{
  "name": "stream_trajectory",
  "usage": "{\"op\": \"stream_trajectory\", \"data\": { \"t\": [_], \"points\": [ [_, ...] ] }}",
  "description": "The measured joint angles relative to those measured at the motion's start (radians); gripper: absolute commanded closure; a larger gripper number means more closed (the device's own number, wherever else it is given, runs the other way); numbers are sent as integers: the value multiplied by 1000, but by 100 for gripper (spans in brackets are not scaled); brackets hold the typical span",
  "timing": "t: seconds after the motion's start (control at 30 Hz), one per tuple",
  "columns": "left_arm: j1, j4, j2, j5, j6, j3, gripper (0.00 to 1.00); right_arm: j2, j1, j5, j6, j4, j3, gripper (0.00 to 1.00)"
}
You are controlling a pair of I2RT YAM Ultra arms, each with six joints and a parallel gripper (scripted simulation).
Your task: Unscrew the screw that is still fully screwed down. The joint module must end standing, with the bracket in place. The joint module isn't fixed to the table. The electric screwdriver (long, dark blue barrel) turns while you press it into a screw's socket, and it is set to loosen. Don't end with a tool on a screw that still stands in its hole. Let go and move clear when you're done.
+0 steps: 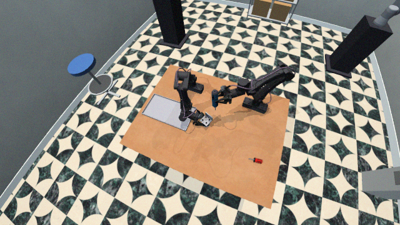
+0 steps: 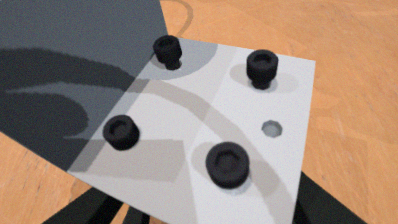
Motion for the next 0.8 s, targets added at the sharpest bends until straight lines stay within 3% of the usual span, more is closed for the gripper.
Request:
{"op": "stream_trajectory", "data": {
  "t": [0.8],
  "points": [
    [0, 64, 126, 0, 0, 57, 58, 0, 0, 0, 0, 0, 0, 41]
  ]
}}
